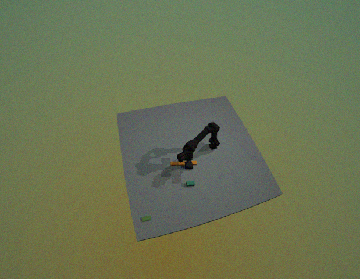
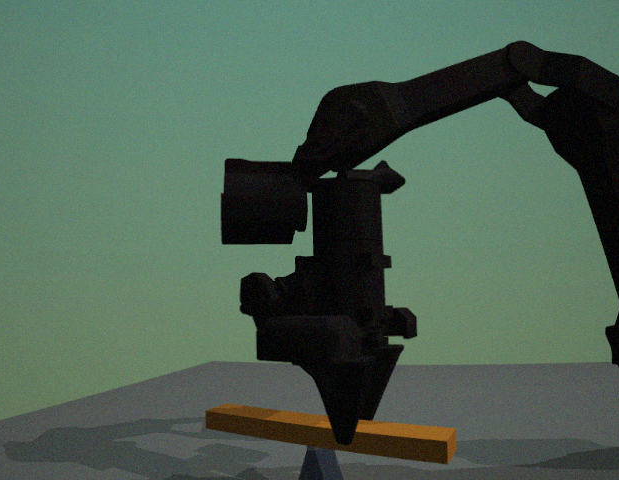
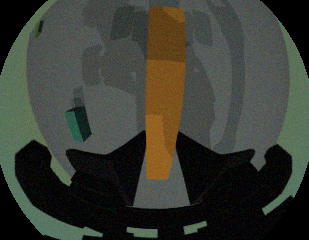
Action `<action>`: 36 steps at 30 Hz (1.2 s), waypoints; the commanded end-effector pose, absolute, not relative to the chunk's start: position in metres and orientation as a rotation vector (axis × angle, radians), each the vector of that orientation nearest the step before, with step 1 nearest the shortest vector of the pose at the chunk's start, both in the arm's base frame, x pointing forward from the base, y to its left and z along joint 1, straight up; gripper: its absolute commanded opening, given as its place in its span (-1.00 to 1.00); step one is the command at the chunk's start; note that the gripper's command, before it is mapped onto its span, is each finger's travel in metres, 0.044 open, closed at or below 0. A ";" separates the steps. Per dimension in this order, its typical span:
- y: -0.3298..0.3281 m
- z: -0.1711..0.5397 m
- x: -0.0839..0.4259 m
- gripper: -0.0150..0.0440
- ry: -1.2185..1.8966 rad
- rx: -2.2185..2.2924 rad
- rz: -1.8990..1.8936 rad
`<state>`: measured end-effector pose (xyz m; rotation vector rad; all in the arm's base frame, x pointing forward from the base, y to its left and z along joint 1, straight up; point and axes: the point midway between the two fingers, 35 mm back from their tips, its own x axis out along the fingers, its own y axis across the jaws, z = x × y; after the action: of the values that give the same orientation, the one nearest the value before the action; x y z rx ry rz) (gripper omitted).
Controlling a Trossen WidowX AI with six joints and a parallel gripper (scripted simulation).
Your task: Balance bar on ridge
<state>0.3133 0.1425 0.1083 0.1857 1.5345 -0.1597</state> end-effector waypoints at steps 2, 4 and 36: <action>0.143 0.108 0.313 -0.49 1.534 0.186 -0.160; 0.143 0.108 0.313 -0.49 1.534 0.186 -0.160; 0.143 0.108 0.313 0.07 1.534 0.186 -0.160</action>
<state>0.3133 0.1425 0.1083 0.1858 1.5342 -0.1596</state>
